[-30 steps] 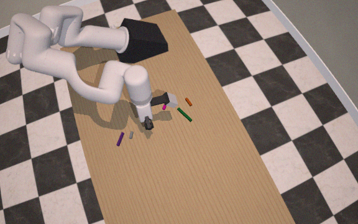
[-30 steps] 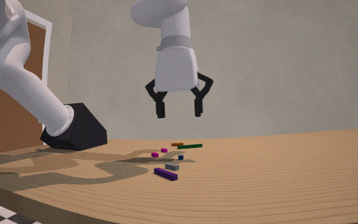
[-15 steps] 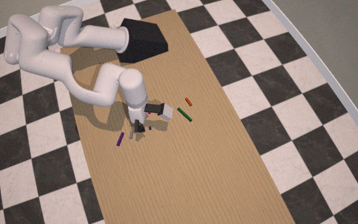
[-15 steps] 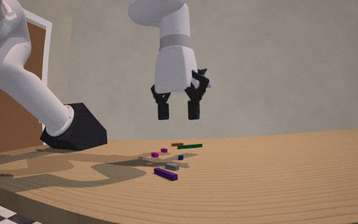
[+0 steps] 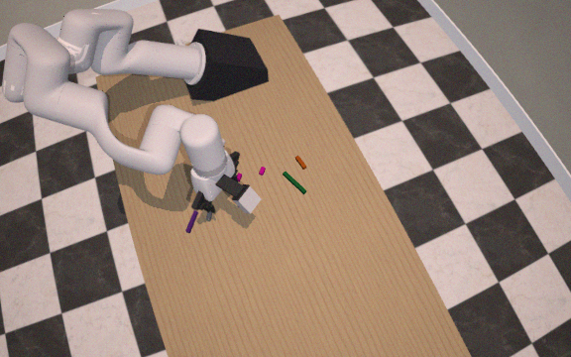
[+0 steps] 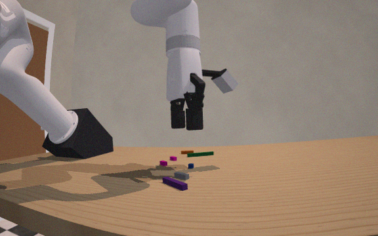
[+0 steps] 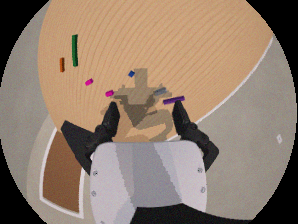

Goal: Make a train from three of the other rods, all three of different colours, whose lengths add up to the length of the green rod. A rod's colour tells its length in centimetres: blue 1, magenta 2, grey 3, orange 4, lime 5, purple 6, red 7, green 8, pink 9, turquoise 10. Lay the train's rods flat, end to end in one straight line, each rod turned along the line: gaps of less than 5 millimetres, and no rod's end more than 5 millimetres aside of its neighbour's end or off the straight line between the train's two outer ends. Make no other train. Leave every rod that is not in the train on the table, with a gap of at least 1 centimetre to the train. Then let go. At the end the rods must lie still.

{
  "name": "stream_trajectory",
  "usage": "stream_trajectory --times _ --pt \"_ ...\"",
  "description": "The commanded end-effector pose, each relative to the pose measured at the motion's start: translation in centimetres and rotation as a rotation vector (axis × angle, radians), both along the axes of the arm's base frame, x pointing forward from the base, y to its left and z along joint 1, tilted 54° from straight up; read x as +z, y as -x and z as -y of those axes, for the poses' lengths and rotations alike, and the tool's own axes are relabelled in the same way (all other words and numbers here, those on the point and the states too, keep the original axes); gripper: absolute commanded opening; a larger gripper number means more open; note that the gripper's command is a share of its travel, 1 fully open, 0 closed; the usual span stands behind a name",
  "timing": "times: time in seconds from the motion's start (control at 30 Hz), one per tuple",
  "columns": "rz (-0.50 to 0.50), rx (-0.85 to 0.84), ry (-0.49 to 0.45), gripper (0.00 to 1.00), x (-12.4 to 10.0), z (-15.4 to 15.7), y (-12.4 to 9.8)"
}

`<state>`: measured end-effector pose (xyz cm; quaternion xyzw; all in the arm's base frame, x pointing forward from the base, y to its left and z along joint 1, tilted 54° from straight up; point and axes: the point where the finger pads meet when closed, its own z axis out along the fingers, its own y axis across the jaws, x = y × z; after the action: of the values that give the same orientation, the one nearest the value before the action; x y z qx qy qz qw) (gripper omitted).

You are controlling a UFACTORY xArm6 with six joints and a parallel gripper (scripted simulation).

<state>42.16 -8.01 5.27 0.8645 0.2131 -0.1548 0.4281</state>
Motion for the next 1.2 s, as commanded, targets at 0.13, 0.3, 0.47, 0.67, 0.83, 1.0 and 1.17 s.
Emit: stream_trajectory --times 0.13,0.3,0.47,0.67,0.83,1.0,1.17 --pt "0.243 -0.164 0.027 1.0 0.8 0.9 0.1" --pt "0.372 -0.257 0.04 1.0 1.2 1.4 0.2" --pt "0.449 -0.313 0.048 1.0 1.5 1.7 0.3" --pt "0.638 -0.45 0.067 1.0 2.1 2.5 0.5" --pt "0.768 -0.544 0.08 1.0 2.5 3.0 0.6" --pt "0.869 -0.617 0.09 1.0 2.8 3.4 0.8" --pt "0.918 -0.653 0.096 1.0 2.9 3.6 0.8"
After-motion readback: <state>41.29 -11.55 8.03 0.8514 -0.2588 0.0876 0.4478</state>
